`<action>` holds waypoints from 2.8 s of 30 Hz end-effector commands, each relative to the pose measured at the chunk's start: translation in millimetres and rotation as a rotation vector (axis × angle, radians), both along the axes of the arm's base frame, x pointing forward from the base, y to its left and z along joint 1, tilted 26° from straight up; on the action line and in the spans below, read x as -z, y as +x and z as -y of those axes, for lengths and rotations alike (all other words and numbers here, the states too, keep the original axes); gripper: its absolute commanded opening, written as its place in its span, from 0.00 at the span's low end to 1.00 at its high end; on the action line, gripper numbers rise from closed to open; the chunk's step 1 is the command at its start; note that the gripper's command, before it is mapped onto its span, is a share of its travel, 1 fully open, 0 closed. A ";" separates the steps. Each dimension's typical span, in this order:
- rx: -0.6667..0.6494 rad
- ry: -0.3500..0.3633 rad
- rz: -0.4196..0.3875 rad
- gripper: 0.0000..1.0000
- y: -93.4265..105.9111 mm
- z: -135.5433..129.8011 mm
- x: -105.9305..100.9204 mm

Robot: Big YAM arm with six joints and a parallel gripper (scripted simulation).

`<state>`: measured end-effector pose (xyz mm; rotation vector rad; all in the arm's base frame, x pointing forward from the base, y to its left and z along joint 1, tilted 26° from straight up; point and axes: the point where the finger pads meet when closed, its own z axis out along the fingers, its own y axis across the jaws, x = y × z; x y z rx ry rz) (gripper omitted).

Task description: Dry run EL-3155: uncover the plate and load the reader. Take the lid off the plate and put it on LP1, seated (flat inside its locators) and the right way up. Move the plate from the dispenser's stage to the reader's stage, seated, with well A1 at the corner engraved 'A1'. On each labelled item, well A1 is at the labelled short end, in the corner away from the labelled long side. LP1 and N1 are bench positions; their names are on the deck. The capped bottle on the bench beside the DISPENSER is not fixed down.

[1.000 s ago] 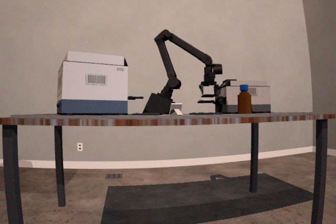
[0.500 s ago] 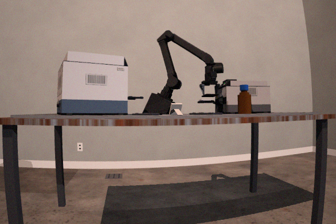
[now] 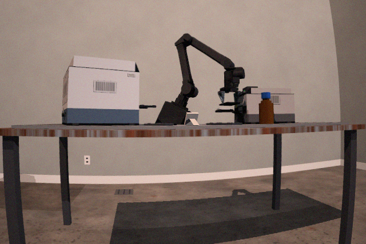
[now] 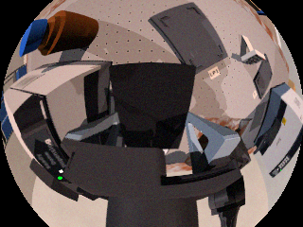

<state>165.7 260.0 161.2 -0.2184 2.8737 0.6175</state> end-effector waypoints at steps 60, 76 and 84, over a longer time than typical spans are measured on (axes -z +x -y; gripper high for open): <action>-0.498 -0.091 0.338 0.85 159.5 58.1 -8.1; -0.572 -0.096 0.321 0.85 162.5 59.9 -1.4; -0.568 -0.080 0.330 0.85 155.1 55.5 -1.3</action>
